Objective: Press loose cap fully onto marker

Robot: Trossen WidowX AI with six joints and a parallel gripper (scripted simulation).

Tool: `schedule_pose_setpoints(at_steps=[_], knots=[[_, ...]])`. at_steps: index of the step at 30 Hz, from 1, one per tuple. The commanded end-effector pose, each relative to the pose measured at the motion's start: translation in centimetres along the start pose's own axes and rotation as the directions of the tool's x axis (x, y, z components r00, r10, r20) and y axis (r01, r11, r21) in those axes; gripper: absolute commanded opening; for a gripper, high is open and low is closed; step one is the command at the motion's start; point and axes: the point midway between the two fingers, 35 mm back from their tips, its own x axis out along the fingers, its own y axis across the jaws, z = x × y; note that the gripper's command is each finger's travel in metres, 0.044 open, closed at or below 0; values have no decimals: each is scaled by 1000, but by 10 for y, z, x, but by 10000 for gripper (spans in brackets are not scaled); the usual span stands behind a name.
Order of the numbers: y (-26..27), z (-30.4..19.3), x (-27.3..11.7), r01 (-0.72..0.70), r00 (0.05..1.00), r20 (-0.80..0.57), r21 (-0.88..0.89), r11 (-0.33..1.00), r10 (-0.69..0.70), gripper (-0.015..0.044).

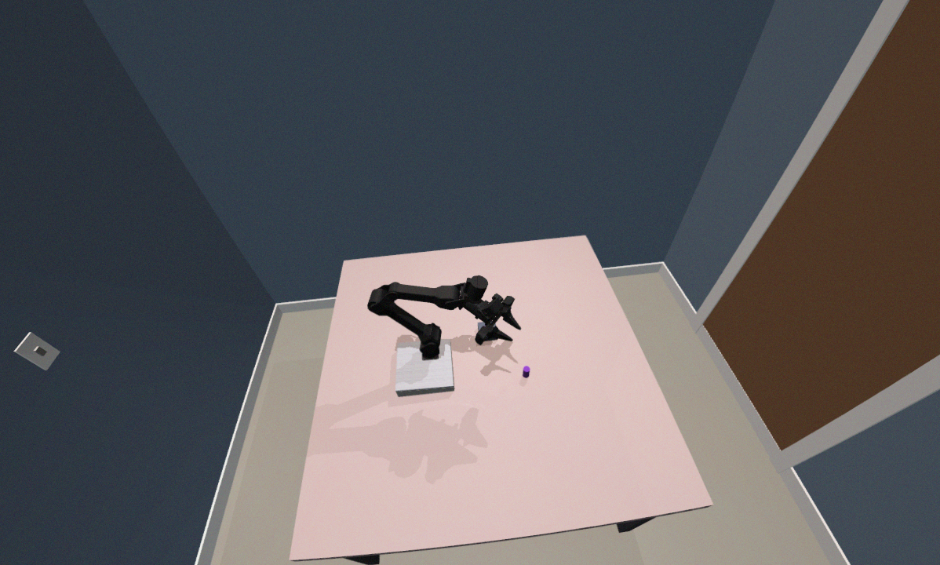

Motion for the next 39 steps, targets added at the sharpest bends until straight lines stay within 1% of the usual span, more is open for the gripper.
schedule_pose_setpoints(at_steps=[1,5,9,12,15,18,19,27,28,31,39], knots=[[16,-21,32,-25,971,-239,-92,995,2,230],[25,-45,56,-56,891,-454,-141,988,-14,230],[29,-72,75,-85,758,-652,-154,985,-36,230],[30,-93,86,-97,626,-778,-143,985,-51,230],[29,-114,94,-95,472,-880,-118,988,-60,230],[28,-133,99,-79,312,-948,-86,993,-58,230],[28,-136,99,-75,283,-957,-80,994,-56,230],[31,-137,101,-73,274,-960,-78,994,-55,230],[31,-140,102,-73,274,-960,-78,994,-55,230],[31,-168,110,-74,274,-960,-78,994,-55,230],[31,-175,113,-74,274,-960,-78,994,-55,230]])
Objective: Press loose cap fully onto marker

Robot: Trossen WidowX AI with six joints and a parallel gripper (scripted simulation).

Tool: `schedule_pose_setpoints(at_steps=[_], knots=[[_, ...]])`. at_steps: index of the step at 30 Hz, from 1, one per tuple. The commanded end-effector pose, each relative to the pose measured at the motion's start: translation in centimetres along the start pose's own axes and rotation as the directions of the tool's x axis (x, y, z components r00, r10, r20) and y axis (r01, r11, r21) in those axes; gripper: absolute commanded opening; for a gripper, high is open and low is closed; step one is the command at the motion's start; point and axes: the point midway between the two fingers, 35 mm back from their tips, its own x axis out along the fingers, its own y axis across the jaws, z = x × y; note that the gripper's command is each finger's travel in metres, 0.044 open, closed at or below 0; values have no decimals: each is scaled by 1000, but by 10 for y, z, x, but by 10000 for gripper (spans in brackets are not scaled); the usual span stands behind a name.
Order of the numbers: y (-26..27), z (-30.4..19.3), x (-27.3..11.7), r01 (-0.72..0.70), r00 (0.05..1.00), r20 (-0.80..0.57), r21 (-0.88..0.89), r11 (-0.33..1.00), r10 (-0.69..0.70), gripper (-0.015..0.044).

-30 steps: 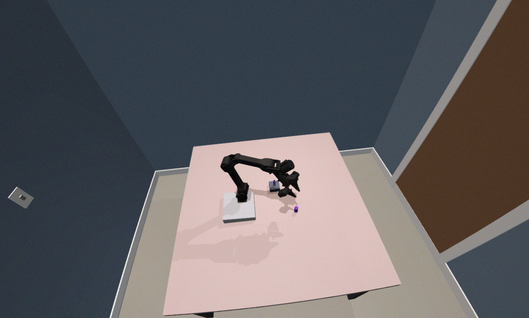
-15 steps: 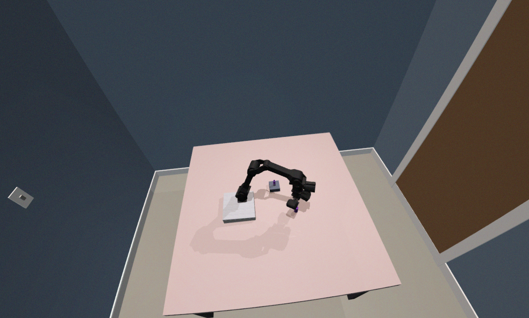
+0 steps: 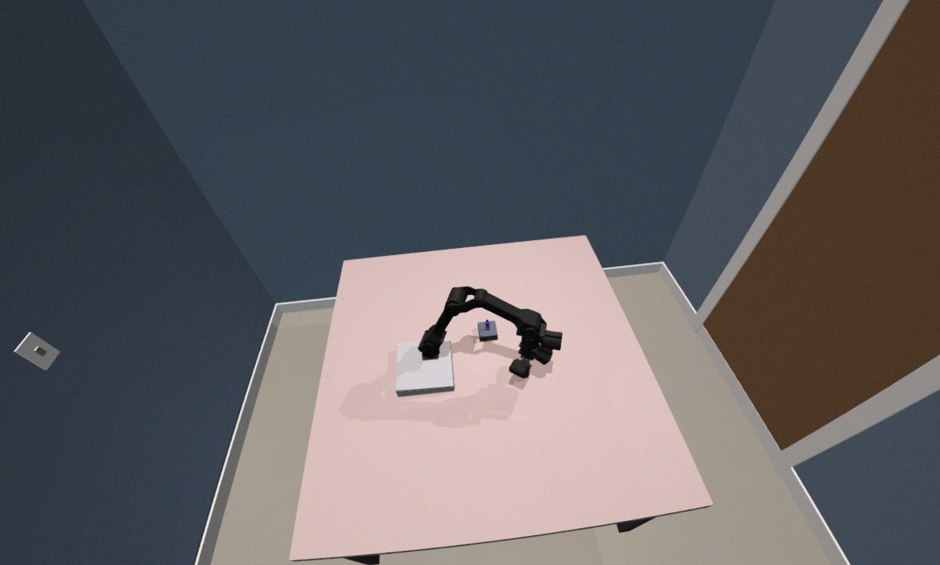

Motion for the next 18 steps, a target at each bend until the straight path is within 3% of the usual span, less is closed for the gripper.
schedule_pose_setpoints(at_steps=[1,18], knots=[[2,0,12,-6,1000,-3,3,1000,6,230],[3,1,34,-6,1000,-3,3,1000,6,230]])
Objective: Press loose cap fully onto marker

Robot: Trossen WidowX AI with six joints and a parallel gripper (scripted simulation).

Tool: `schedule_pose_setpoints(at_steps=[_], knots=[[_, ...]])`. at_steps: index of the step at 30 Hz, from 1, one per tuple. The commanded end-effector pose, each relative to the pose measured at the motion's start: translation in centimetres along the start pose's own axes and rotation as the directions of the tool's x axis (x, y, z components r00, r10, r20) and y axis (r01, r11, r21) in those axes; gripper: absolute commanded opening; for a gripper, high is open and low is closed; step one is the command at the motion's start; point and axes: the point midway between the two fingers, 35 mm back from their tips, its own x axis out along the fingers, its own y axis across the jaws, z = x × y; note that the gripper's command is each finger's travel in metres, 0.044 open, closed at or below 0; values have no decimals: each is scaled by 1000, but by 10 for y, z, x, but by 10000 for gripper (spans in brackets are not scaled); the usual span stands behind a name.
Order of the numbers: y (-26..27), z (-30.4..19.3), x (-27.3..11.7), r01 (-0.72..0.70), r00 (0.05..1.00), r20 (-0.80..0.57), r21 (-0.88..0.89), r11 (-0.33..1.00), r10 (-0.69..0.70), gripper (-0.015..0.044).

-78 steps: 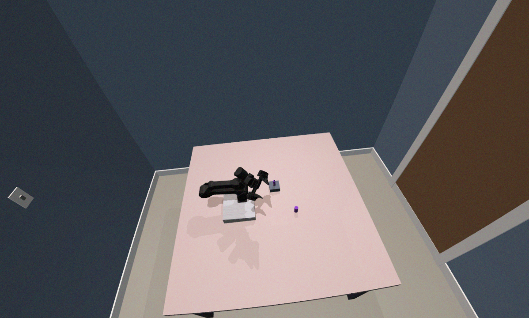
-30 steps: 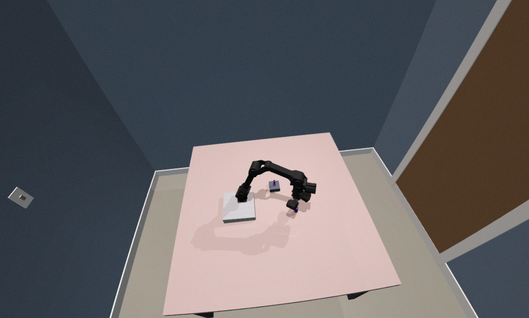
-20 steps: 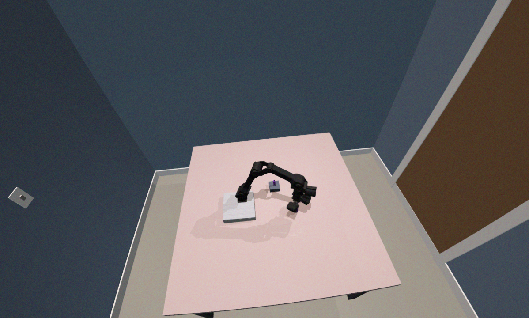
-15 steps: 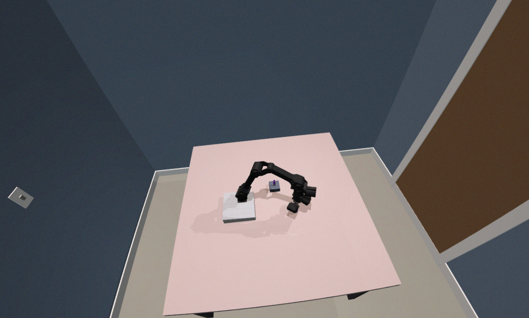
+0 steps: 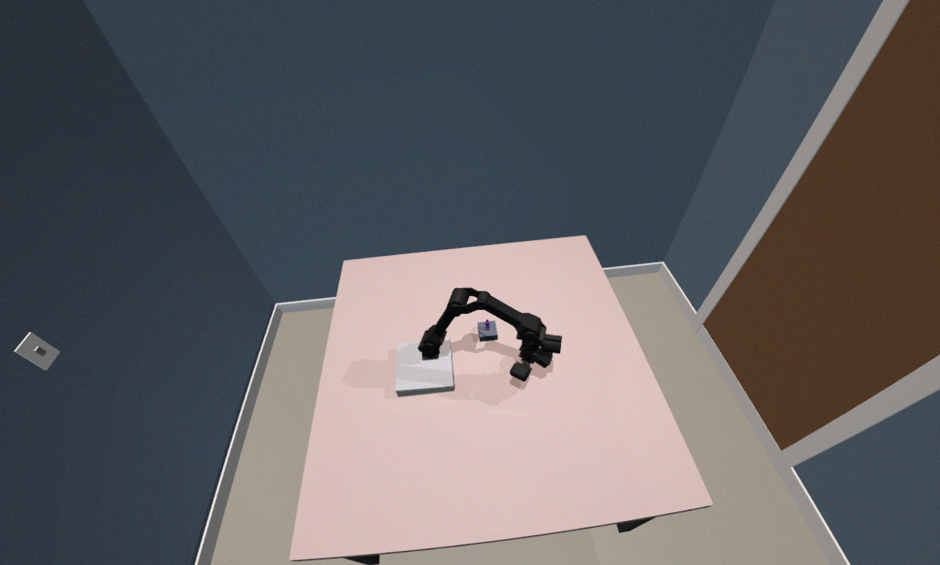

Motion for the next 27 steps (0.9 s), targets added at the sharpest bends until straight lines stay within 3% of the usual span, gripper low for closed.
schedule_pose_setpoints(at_steps=[1,27], knots=[[0,-2,11,-1,1000,-14,4,1000,1,230],[0,-3,45,-1,1000,-14,4,1000,2,230]])
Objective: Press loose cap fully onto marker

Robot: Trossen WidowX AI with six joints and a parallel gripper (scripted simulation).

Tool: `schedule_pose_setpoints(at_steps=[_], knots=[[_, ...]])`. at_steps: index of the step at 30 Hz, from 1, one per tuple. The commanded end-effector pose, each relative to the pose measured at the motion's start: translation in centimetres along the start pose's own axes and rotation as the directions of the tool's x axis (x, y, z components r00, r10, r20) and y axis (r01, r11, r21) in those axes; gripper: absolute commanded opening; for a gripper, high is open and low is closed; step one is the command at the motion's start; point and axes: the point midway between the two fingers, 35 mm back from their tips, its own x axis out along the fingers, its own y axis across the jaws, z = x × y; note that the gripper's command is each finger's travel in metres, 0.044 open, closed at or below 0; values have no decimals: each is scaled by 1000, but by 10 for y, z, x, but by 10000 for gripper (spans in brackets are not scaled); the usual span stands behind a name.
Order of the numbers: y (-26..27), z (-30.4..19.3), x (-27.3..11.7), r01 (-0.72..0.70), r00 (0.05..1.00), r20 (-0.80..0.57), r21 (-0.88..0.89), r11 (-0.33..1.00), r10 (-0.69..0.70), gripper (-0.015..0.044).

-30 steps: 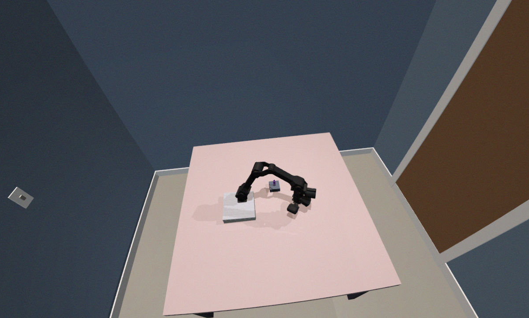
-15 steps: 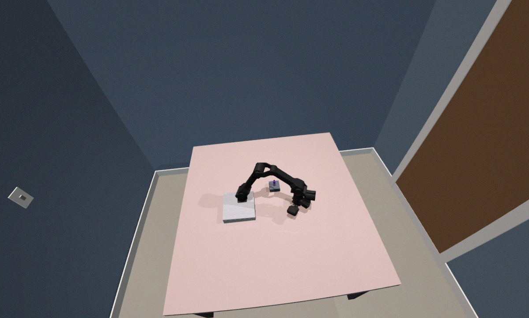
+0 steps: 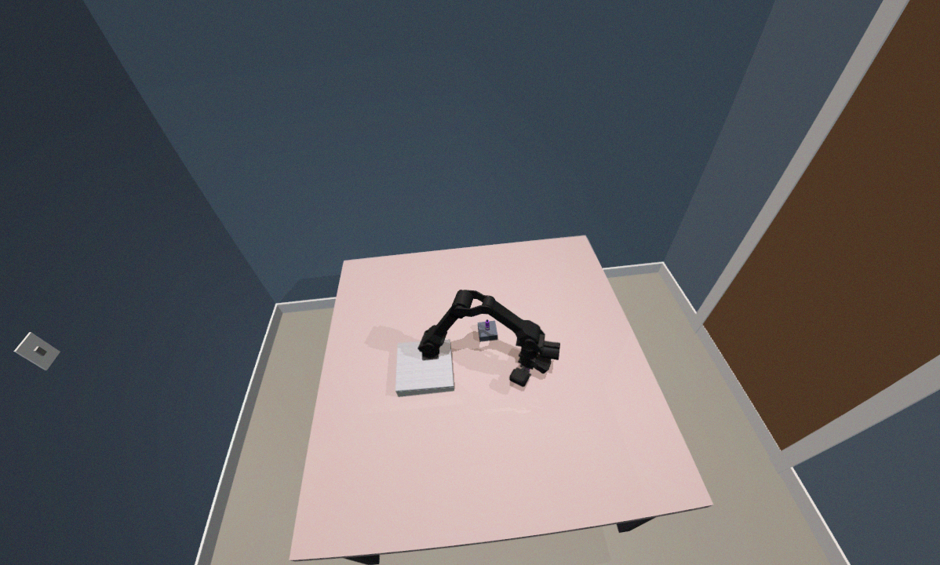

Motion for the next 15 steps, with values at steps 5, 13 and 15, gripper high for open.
schedule_pose_setpoints(at_steps=[5,13,15], knots=[[1,-1,4,-3,1000,-9,4,1000,3,119],[0,-1,4,-2,1000,-9,4,1000,2,65],[0,-1,2,-2,1000,-9,4,1000,2,13]])
